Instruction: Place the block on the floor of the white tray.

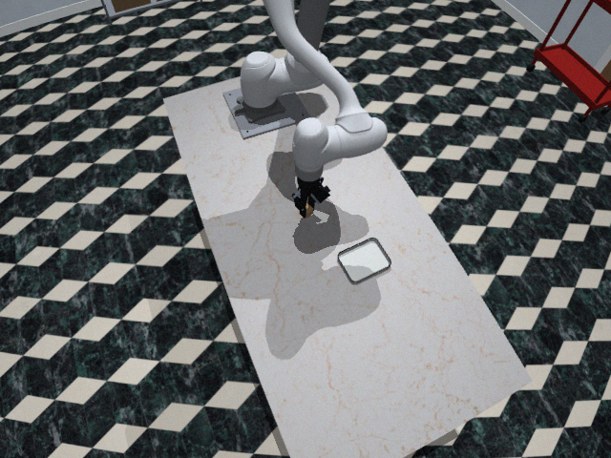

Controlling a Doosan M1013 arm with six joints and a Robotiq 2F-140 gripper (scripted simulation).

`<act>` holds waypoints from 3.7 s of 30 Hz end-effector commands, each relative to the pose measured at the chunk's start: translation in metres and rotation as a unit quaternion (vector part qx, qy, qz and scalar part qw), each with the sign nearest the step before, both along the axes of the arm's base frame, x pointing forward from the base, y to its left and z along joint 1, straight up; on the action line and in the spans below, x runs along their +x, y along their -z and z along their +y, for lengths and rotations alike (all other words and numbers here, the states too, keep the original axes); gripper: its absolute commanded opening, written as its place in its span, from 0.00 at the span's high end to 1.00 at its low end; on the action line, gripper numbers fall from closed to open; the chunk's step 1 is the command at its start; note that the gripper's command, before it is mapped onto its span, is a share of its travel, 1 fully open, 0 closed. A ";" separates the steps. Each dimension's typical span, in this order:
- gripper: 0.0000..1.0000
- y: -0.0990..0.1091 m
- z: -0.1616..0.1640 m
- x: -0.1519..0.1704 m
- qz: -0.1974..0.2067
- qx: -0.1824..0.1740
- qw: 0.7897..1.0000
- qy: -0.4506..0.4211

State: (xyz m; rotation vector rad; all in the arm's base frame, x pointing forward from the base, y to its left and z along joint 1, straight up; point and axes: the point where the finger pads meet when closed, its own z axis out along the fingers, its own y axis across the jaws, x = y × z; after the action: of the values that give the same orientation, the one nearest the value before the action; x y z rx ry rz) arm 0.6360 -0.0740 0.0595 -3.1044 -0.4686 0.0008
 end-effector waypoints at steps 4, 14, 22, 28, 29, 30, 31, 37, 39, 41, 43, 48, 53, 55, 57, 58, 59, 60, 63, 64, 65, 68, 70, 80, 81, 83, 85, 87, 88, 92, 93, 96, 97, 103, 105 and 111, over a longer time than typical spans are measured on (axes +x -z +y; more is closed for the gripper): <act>0.90 -0.012 0.000 0.000 0.000 0.000 1.000 0.000; 0.90 -0.024 0.000 0.000 0.000 0.000 1.000 0.000; 0.90 -0.024 0.000 0.000 0.000 0.000 1.000 0.000; 0.90 -0.024 0.000 0.000 0.000 0.000 1.000 0.000; 0.90 -0.024 0.000 0.000 0.000 0.000 1.000 0.000; 0.90 -0.024 0.000 0.000 0.000 0.000 1.000 0.000; 0.90 -0.024 0.000 0.001 0.000 0.000 1.000 0.000; 0.90 -0.023 0.034 0.078 0.000 0.000 1.000 0.000; 0.90 -0.024 0.045 0.106 -0.001 0.000 1.000 0.000; 0.90 -0.024 0.062 0.143 -0.001 0.000 1.000 0.000; 0.90 -0.024 0.077 0.178 -0.001 0.000 1.000 0.000; 0.90 -0.023 0.107 0.254 -0.001 0.000 1.000 0.000; 0.90 -0.023 0.107 0.254 -0.001 0.000 1.000 0.000; 0.90 -0.023 0.107 0.254 -0.001 0.000 1.000 0.000; 0.90 -0.023 0.107 0.254 -0.001 0.000 1.000 0.000; 0.90 -0.023 0.107 0.254 -0.001 0.000 1.000 0.000; 0.90 -0.023 0.107 0.254 -0.001 0.000 1.000 0.000; 0.90 -0.023 0.107 0.254 -0.001 0.000 1.000 0.000; 0.90 -0.022 0.107 0.254 0.000 0.000 1.000 0.000; 0.90 -0.022 0.107 0.254 0.000 0.000 1.000 0.000; 0.90 -0.021 0.107 0.254 0.000 0.000 1.000 0.000; 0.90 -0.020 0.107 0.254 0.000 0.000 1.000 0.000; 0.90 -0.017 0.107 0.254 0.000 0.000 1.000 0.000; 0.90 0.007 0.107 0.256 0.000 0.000 1.000 0.000; 0.90 0.009 0.107 0.256 0.000 0.000 1.000 0.000; 0.90 0.013 0.107 0.256 0.000 0.000 1.000 0.000; 0.90 0.013 0.107 0.256 0.000 0.000 1.000 0.000; 0.90 0.017 0.107 0.256 0.000 0.000 1.000 0.000; 0.90 0.019 0.106 0.256 0.000 0.000 1.000 0.000; 0.90 0.024 0.106 0.256 0.000 0.000 1.000 0.000; 0.90 0.024 0.106 0.256 0.000 0.000 1.000 0.000; 0.90 0.025 0.106 0.257 0.000 0.000 1.000 0.000; 0.90 0.025 0.106 0.257 0.000 0.000 1.000 0.000; 0.90 0.025 0.106 0.257 0.000 0.000 1.000 0.000; 0.90 0.025 0.106 0.257 0.000 0.000 1.000 0.000; 0.90 0.025 0.106 0.257 0.000 0.000 1.000 0.000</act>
State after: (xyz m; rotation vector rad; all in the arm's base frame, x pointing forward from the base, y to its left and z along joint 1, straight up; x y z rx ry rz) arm 0.8919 0.0323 0.0327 -3.1044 -0.4682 0.0027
